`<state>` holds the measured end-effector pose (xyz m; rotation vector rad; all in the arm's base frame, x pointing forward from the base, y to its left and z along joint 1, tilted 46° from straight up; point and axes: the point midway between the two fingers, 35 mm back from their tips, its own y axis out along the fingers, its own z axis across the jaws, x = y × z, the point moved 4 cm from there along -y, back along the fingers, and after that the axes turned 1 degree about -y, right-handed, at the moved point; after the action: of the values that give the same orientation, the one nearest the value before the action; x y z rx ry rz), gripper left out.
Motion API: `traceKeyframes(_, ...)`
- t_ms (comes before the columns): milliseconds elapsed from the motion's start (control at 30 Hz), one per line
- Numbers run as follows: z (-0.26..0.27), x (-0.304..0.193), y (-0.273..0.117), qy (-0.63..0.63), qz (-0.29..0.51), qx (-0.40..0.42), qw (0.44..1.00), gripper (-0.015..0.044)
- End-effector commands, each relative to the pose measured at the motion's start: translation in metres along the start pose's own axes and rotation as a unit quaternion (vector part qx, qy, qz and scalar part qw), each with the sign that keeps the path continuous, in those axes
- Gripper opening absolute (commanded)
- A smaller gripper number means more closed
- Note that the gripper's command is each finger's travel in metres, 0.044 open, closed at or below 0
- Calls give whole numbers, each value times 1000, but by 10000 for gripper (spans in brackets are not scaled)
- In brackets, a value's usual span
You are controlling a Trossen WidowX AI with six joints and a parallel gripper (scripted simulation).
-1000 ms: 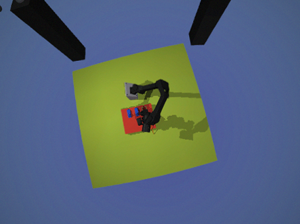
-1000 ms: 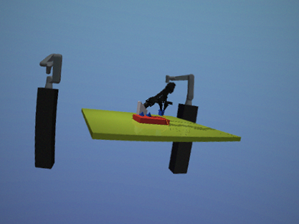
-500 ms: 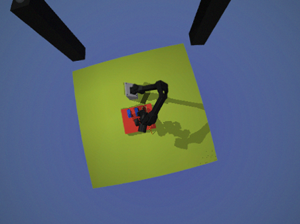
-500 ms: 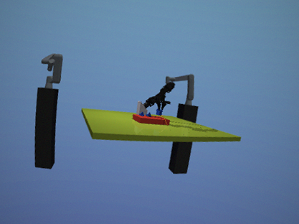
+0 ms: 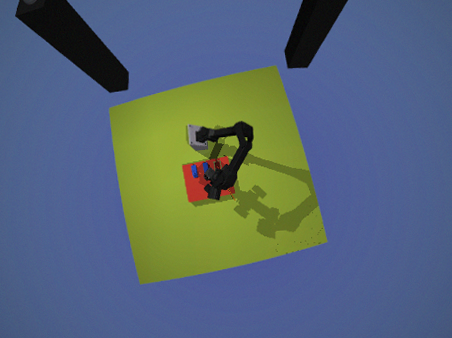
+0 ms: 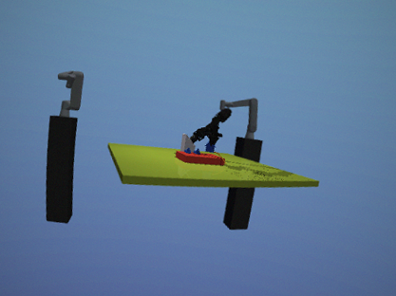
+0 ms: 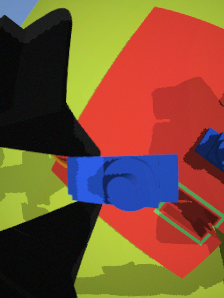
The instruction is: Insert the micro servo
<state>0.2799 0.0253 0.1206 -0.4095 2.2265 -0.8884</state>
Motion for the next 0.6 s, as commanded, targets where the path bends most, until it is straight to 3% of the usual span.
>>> traceKeyframes(0,1,1,-1,-78,-1,2,997,0)
traceKeyframes(567,1,1,-1,-365,-1,2,931,0)
